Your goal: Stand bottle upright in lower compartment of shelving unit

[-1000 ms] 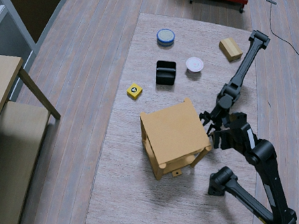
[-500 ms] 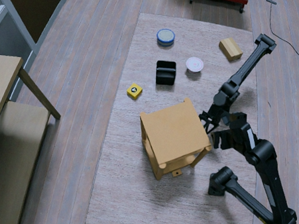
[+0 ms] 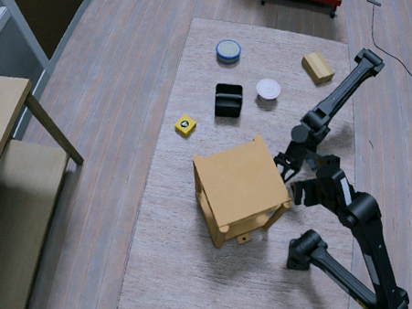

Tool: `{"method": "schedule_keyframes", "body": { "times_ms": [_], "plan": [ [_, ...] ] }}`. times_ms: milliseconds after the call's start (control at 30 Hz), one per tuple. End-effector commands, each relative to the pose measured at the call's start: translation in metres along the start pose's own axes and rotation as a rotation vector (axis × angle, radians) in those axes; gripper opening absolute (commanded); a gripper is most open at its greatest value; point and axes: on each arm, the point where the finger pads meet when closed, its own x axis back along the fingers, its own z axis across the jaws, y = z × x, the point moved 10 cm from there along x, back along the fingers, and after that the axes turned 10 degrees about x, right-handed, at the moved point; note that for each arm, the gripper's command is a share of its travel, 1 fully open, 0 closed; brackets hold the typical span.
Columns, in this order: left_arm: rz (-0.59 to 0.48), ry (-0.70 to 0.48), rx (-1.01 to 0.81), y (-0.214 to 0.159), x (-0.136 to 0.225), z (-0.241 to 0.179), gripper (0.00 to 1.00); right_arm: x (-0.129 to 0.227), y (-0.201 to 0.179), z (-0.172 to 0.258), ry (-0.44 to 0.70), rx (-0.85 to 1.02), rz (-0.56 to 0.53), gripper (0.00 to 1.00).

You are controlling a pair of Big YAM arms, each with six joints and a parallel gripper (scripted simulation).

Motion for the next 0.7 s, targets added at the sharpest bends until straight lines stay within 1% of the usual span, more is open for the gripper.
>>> {"method": "schedule_keyframes", "body": {
  "times_ms": [0, 667],
  "plan": [
    [-0.043, 0.004, -0.019, 0.0132, 0.0211, -0.0015, 1.0, 0.0081, 0.0047, -0.0338, -0.045, 0.029, -0.007, 0.89],
    [-0.043, 0.004, -0.019, 0.0132, 0.0211, -0.0015, 1.0, 0.0085, 0.0047, -0.034, -0.047, 0.019, -0.007, 0.89]
  ]
}}
